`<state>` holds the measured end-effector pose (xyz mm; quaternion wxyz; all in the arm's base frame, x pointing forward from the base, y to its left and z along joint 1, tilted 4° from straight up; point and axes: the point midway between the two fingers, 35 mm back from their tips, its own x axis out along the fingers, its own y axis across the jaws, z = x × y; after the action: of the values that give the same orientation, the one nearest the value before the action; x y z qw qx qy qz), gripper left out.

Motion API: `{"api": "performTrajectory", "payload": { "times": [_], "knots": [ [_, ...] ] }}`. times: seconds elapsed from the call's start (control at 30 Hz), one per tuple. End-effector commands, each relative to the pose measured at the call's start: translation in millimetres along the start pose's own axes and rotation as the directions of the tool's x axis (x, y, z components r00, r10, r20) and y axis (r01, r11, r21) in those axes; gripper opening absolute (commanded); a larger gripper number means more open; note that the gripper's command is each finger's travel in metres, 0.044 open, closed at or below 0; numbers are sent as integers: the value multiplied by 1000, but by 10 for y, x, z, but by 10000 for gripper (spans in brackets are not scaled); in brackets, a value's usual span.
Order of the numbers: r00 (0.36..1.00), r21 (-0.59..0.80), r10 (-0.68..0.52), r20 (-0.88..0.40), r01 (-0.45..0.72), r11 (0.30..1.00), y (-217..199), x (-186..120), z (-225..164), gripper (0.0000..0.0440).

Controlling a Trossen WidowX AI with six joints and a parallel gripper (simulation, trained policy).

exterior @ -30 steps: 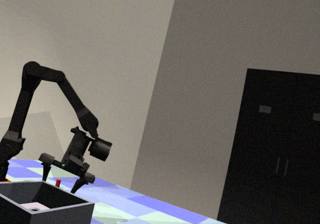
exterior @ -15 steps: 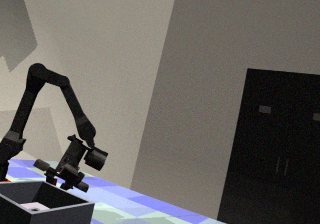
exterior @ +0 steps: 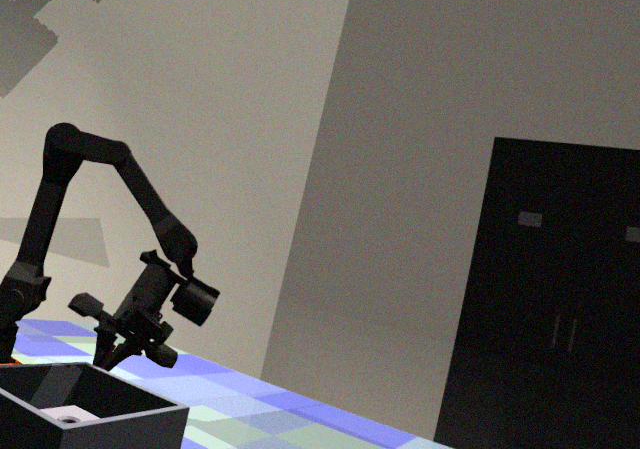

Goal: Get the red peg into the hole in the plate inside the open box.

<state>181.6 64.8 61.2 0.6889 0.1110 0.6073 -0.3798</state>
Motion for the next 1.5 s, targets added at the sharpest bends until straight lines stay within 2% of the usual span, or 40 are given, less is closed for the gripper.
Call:
{"api": "performTrajectory", "payload": {
  "times": [0.0, 0.3, 0.63, 1.03, 1.47],
  "knots": [
    [1000, 0, -3, 26, 3, 1000, -68, -114, 91, 0],
    [997, 66, -1, 81, -4, 998, -237, -406, 392, 0],
    [993, 194, 4, 117, -26, 981, -347, -504, 799, 0],
    [991, 319, 3, 133, -45, 947, -475, -451, 1289, 0],
    [992, 382, 8, 126, -56, 922, -619, -231, 1789, 0]
  ]
}}
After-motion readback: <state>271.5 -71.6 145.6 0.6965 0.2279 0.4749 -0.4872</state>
